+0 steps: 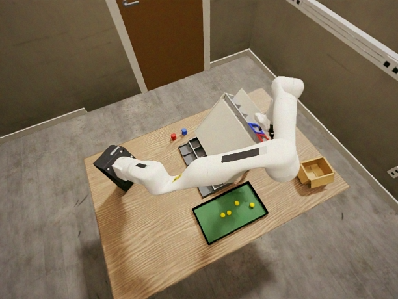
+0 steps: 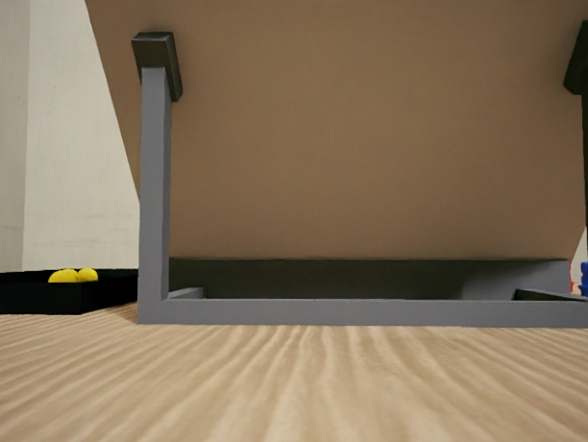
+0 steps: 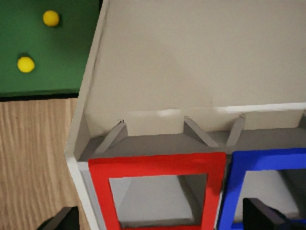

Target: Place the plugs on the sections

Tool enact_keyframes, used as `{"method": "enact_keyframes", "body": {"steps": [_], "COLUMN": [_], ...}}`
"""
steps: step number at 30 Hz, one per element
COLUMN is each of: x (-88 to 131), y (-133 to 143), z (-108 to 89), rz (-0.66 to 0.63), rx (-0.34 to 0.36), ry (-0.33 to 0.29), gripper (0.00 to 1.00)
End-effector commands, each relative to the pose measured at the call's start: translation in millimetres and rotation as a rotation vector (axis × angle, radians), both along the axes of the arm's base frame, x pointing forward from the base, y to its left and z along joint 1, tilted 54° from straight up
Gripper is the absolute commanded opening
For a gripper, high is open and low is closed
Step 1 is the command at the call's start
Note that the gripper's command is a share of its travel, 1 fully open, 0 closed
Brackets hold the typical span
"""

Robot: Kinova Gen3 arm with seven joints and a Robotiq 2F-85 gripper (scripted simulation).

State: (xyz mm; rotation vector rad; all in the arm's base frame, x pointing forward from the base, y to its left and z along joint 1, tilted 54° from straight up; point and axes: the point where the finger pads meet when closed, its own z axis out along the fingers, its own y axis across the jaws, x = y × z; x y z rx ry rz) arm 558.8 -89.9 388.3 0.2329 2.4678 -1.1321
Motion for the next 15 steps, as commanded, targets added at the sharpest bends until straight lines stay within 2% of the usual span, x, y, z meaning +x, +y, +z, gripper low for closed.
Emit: {"method": "enact_keyframes", "body": {"steps": [1,5,6,15], "x": [0,0,-9,-9], "y": [1,1,24,24], "z": [0.7,0.7,18.1,18.1], "rz": [0.002,0.002,0.002,0.002], "rx": [0.000,0.000,0.000,0.000], "ry": [-0.001,-0.001,-0.001,-0.001], "gripper": [1.00,1.00,1.00,1.00]}}
